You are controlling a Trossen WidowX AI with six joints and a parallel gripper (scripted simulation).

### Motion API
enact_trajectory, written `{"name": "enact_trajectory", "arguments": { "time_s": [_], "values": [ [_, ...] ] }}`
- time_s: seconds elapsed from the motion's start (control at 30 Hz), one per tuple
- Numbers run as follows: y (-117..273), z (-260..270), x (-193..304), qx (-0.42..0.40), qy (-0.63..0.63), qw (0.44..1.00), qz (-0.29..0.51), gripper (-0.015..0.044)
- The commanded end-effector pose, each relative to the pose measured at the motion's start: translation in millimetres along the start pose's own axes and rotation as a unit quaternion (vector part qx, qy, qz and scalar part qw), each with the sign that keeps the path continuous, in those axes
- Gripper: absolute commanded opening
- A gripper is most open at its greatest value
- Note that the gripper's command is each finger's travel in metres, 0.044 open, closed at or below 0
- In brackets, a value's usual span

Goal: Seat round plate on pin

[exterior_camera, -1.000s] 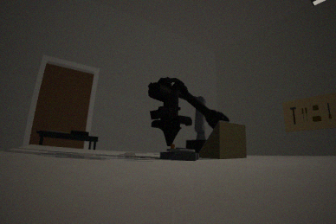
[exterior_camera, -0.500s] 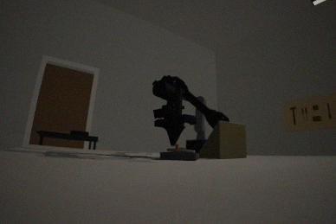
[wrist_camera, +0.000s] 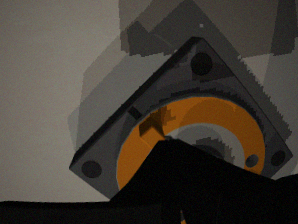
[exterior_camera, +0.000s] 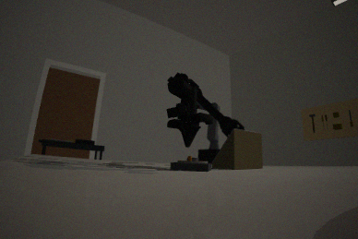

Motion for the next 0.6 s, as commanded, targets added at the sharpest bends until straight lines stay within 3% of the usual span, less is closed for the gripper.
{"name": "enact_trajectory", "arguments": {
  "time_s": [0.0, 0.57],
  "values": [
    [11.7, -0.6, 0.3, -0.002, -0.003, 1.0, 0.0, 0.0],
    [4.7, 0.2, -0.1, -0.001, 0.0, 1.0, -0.003, 0.0]
  ]
}}
Point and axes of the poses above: the point midway between the two fingers, 35 mm back from their tips, its own y axis back along the fingers, its own z axis across the jaws, x = y × z, the point moved 7 cm from there along y, back along the fingers, and after that the axes turned 2 degrees about -y, right-handed, at the moved point
